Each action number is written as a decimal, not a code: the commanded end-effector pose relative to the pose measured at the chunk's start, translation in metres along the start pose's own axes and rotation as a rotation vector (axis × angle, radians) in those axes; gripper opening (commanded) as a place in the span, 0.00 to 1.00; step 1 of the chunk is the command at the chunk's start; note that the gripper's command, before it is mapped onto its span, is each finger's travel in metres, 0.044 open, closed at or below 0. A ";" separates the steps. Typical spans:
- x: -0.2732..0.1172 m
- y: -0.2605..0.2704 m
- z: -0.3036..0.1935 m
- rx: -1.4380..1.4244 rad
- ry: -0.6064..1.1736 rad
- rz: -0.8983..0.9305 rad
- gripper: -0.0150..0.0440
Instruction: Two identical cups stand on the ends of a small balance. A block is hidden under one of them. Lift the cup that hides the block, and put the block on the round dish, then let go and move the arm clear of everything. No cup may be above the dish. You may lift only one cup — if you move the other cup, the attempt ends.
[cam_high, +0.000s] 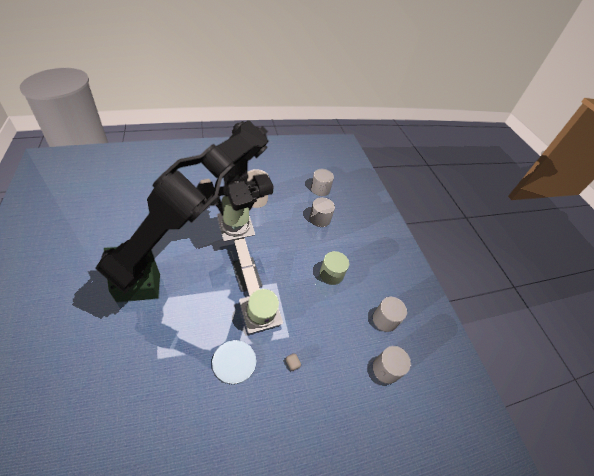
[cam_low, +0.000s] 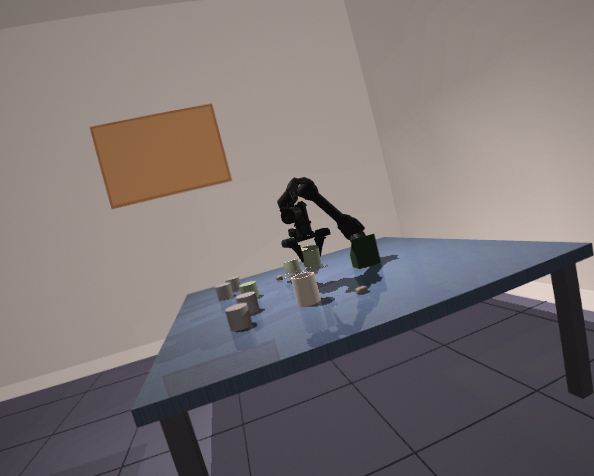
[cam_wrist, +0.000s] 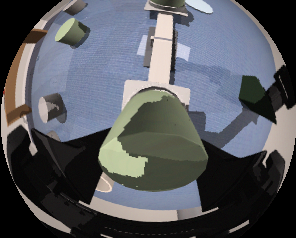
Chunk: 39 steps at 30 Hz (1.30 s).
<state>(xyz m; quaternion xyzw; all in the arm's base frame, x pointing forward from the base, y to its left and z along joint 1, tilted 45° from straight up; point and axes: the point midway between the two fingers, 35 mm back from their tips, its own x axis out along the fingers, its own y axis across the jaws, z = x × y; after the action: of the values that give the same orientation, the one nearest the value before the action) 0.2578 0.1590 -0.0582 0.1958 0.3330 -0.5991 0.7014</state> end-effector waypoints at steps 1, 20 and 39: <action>-0.011 0.002 -0.006 0.010 0.025 0.013 0.25; -0.036 0.000 -0.005 0.009 0.025 0.013 0.25; -0.060 -0.005 -0.002 0.010 0.023 0.012 0.25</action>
<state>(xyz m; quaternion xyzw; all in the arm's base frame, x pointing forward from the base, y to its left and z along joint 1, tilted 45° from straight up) 0.2495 0.1969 -0.0213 0.2021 0.3369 -0.5951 0.7011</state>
